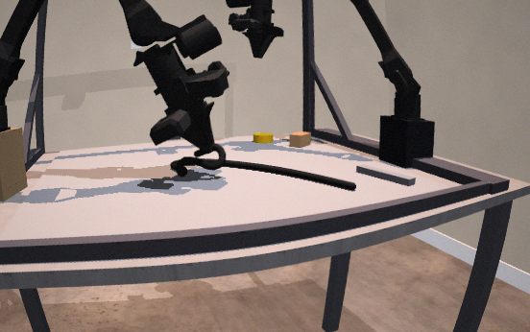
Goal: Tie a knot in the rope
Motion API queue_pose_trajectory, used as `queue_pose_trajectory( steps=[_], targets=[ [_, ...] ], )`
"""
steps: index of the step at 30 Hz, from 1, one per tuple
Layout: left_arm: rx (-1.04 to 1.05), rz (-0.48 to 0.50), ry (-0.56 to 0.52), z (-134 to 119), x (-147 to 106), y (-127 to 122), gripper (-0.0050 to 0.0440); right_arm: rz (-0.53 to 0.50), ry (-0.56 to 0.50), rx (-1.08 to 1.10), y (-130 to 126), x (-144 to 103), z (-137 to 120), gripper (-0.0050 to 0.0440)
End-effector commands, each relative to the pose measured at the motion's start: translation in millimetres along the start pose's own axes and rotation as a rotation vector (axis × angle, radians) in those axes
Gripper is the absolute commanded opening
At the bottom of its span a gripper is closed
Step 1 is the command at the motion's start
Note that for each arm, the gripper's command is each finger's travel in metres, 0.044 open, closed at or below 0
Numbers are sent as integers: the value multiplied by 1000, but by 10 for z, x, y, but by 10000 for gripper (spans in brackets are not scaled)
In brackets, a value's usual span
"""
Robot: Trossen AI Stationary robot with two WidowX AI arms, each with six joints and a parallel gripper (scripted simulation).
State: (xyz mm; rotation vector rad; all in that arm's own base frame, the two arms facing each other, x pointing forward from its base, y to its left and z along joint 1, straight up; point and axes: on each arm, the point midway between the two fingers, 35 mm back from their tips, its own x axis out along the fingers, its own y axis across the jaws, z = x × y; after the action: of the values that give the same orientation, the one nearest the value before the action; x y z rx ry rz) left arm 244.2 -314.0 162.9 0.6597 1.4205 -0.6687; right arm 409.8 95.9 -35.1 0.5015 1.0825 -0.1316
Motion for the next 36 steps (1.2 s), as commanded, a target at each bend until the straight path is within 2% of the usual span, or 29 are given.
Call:
queue_pose_trajectory(
  steps=[1, 14, 21, 36],
  targets=[
    [4, 3, -27, 7, -99, 7, 100, 20, -29, 0, 175, 30, 90, 45],
    [4, 3, -27, 7, -99, 7, 100, 21, -29, 1, 298, 139, 82, 45],
    [4, 3, -27, 7, -99, 7, 100, 23, -29, 1, 443, 267, 71, 45],
    [4, 3, -27, 7, -99, 7, 100, 23, -29, 1, 515, 300, 81, 45]
  ],
)
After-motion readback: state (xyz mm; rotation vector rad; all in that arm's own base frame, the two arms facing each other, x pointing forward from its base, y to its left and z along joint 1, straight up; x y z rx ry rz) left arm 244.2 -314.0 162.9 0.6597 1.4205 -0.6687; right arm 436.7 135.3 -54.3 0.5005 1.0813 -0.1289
